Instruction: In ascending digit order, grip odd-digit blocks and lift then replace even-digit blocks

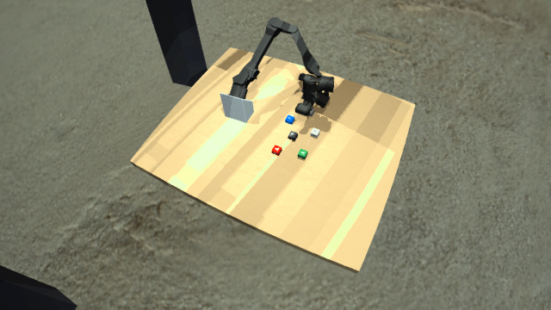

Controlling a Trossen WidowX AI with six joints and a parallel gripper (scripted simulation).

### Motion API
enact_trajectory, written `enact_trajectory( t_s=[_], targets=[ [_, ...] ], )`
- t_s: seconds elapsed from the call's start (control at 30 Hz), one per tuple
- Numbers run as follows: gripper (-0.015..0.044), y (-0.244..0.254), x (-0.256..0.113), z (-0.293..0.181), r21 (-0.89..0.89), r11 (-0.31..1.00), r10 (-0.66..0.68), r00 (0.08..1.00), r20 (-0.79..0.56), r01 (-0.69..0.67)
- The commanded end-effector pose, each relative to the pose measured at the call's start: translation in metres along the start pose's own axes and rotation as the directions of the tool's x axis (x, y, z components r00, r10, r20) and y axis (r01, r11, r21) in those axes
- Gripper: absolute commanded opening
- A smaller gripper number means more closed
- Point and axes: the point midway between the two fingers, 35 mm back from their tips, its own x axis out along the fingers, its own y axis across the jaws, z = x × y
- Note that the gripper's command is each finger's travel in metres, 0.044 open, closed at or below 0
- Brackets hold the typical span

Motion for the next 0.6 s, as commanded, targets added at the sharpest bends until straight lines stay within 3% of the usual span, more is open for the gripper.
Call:
enact_trajectory(
  t_s=[0.0,0.57],
  targets=[
    [0.012,-0.0011,0.0008,-0.0001,0.005,1.0,-0.002,1.0,-0.001,0.002],
    [0.012,-0.0012,-0.0053,0.0,0.005,1.0,-0.003,1.0,-0.001,0.003]
  ],
)
